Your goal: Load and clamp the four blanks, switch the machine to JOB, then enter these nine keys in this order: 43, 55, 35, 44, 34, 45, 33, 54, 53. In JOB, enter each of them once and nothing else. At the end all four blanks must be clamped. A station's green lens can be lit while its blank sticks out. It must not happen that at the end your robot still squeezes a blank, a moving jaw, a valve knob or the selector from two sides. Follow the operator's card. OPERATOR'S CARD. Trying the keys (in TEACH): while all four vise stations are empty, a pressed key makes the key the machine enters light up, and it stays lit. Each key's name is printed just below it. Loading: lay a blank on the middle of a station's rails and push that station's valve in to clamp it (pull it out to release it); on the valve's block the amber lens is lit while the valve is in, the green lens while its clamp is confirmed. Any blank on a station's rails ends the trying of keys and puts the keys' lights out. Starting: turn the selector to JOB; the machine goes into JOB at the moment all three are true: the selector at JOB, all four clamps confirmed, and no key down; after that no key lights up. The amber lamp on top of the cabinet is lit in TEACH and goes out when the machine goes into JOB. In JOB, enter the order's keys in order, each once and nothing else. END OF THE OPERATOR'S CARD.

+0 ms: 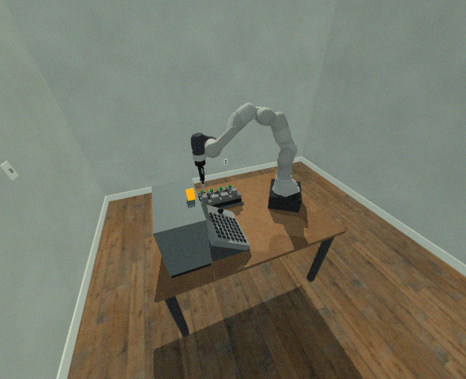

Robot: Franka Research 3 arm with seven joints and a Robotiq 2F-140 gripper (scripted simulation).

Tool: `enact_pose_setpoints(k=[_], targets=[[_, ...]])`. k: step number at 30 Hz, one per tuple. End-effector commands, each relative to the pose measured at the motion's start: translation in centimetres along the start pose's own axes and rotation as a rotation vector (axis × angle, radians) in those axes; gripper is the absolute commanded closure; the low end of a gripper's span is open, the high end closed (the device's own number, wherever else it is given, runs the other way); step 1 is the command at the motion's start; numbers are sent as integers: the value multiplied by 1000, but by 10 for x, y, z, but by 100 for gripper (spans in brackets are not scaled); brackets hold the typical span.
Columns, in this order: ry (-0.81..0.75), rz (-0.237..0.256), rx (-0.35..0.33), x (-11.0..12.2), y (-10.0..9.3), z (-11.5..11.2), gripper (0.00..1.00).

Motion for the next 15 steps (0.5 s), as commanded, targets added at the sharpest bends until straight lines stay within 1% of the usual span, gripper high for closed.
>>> enact_pose_setpoints(k=[1, 2, 3, 6, 7, 8, 9, 15], targets=[[-6, -1, -1, -1, -2, 0, 100], [-6, -1, -1, -7, -2, 1, 100], [-7, 0, -1, -21, -2, 2, 100], [-11, 0, -1, -78, -2, 13, 100], [-12, -1, -1, -91, -1, 17, 100], [-13, -2, -1, -98, -1, 19, 100], [-13, -2, -1, -99, -1, 19, 100], [-13, -2, -1, -99, -1, 19, 100]])
Point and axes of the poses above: the point where the finger pads meet when closed, its own y axis out along the fingers, its own x axis across the jaws, z = x × y, the point moved 10 cm from there along -y, back along the fingers, and after that the axes turned 10 degrees about -y, right-handed, at the moved point
